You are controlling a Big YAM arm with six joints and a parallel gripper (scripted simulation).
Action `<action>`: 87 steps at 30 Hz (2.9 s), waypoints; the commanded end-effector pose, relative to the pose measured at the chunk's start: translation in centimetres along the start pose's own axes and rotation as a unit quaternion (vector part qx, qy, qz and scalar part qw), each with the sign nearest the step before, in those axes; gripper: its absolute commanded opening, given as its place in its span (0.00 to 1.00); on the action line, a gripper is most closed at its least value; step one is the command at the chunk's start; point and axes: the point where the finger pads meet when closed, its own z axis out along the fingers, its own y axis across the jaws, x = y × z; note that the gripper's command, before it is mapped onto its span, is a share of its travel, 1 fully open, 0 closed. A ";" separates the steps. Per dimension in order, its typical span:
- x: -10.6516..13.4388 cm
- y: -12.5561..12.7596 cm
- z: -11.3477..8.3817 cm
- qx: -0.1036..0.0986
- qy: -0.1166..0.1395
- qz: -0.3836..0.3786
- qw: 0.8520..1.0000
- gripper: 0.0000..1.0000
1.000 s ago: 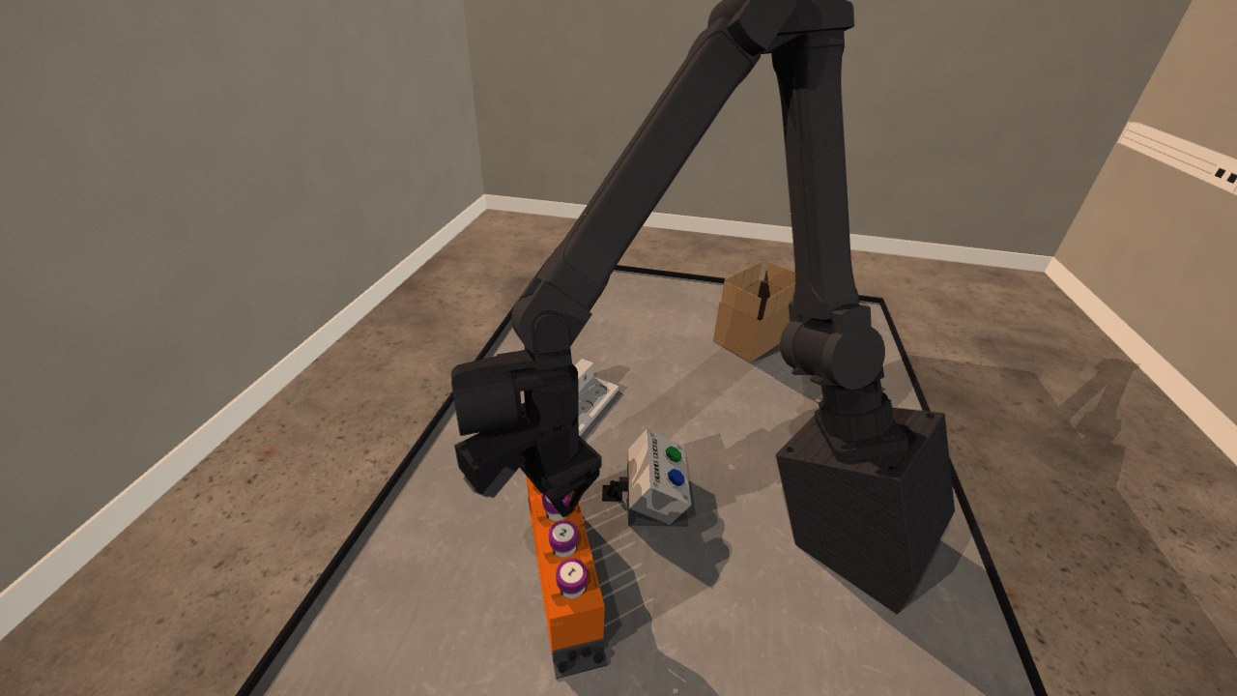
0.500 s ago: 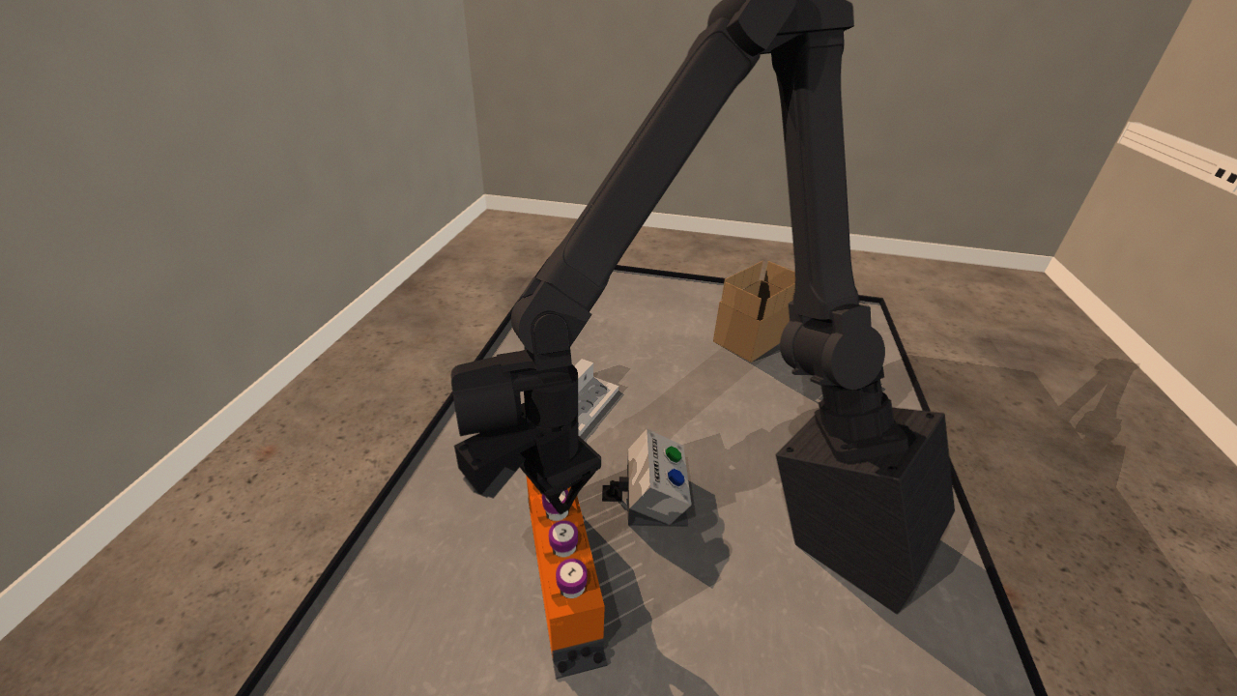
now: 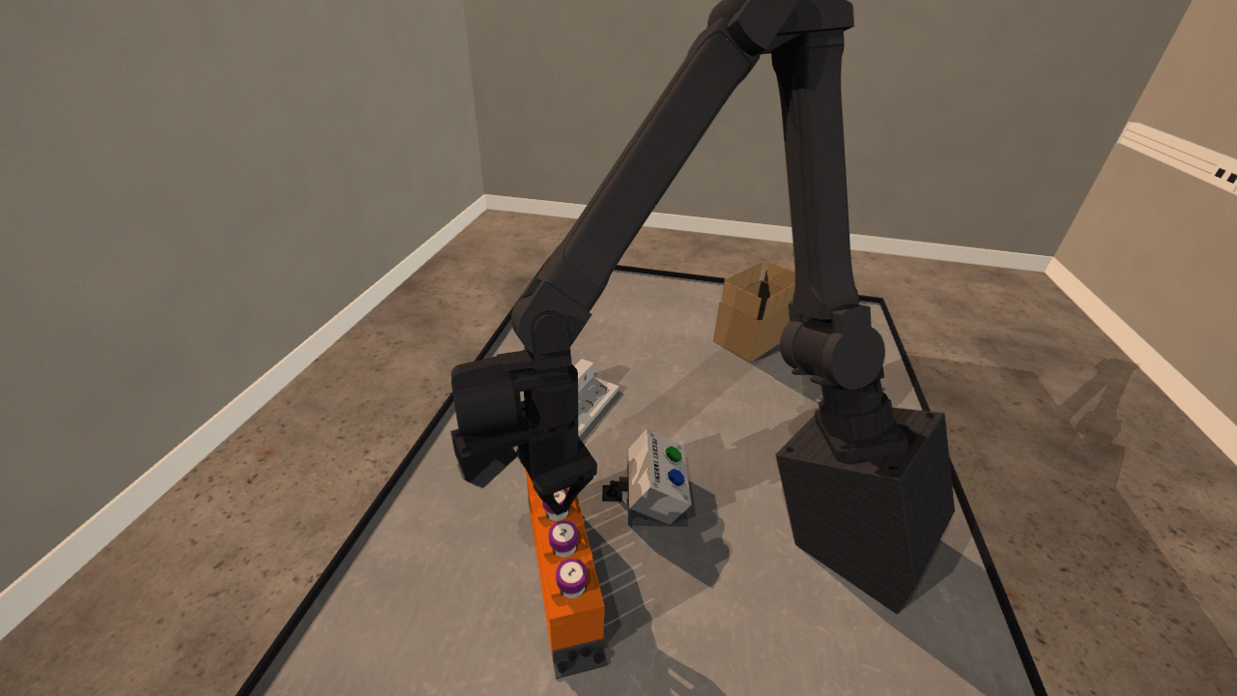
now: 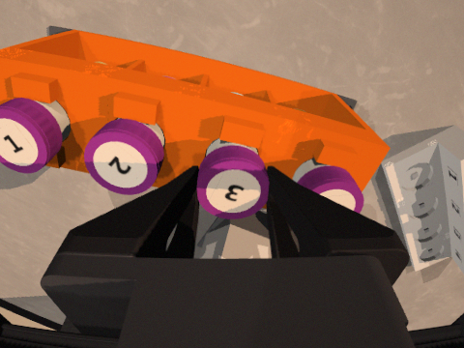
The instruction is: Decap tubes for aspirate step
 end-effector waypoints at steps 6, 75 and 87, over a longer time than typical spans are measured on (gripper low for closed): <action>-0.4 -0.4 0.6 0.002 0.000 0.145 0.989 0.00; -1.0 -0.3 -0.4 0.003 -0.009 -0.096 0.995 0.00; -0.5 0.0 0.4 0.000 0.000 0.024 1.000 0.00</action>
